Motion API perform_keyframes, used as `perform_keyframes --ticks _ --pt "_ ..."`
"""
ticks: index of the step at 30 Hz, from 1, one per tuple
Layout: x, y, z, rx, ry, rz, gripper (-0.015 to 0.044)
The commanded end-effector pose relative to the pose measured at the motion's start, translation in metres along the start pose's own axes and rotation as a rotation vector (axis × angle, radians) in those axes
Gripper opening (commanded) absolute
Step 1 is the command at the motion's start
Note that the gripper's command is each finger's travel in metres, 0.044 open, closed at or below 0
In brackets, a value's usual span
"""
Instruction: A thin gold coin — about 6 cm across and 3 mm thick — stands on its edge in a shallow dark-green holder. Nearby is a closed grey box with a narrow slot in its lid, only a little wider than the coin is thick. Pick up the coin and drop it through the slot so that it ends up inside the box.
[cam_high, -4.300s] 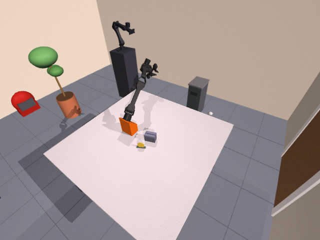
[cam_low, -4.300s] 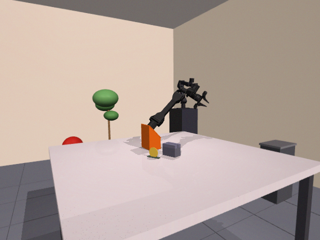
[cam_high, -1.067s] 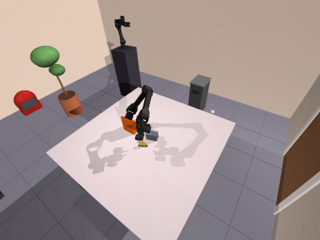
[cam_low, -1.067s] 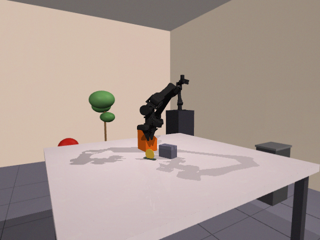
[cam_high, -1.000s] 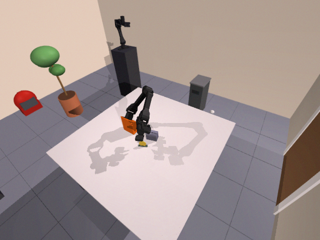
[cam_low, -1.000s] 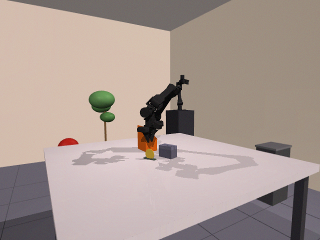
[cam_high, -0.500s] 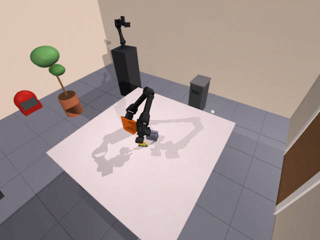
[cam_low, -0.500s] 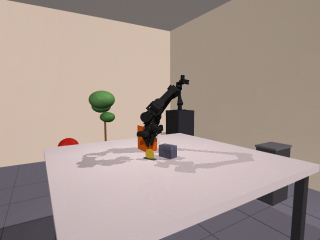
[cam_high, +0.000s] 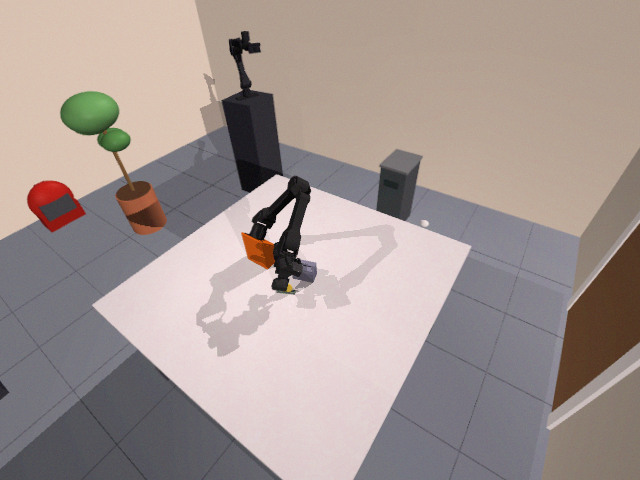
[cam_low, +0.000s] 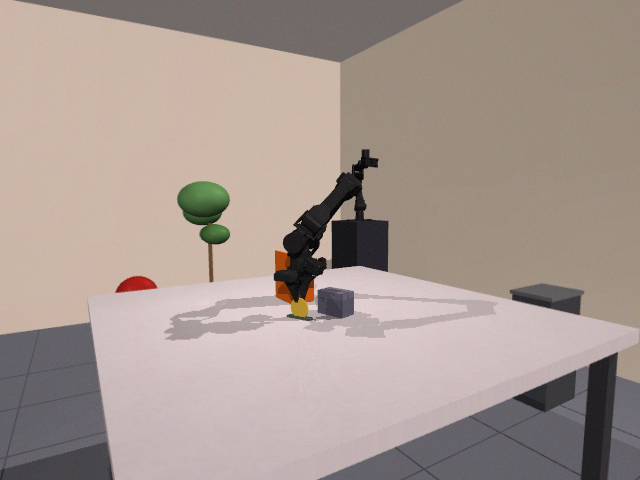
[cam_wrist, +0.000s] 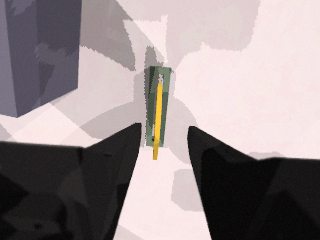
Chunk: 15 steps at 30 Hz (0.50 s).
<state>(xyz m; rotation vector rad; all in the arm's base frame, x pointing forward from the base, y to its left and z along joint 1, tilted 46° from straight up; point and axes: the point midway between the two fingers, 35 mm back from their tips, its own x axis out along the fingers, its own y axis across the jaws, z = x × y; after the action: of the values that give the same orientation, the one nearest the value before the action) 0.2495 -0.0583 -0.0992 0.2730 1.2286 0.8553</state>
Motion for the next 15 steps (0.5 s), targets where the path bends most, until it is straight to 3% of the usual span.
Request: perform_keyframes --ticks 1,15 --pt "0.01 0.003 -0.003 0.015 0.001 0.012 0.0161" --pt "0.032 0.004 -0.004 0.015 0.0 0.014 0.0161"
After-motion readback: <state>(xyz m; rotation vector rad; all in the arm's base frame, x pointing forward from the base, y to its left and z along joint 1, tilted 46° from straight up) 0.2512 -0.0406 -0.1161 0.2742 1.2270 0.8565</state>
